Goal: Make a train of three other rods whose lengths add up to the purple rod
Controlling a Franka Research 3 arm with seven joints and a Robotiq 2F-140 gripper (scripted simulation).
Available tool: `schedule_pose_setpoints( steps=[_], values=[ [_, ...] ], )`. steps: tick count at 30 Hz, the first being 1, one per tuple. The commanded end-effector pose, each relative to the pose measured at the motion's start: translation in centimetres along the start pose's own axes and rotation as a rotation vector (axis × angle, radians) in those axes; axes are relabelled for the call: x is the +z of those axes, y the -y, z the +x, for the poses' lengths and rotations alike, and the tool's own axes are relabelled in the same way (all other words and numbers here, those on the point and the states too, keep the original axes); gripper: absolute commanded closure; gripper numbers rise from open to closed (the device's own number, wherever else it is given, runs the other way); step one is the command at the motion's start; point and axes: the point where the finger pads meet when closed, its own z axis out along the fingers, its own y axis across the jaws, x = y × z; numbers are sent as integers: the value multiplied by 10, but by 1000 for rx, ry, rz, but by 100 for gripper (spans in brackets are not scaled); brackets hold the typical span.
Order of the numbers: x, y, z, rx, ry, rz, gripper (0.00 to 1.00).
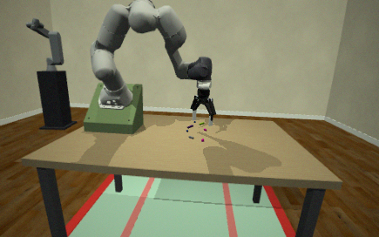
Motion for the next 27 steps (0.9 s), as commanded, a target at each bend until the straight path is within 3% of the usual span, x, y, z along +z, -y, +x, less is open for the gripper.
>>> schedule_pose_setpoints(
  steps=[1,10,15,27],
  values=[
    [0,-1,0,3,2,-2,0],
    [1,-1,0,-22,2,-2,0],
    [1,-2,0,-205,1,-2,0],
    [1,-3,0,-403,0,-3,0]
  ],
)
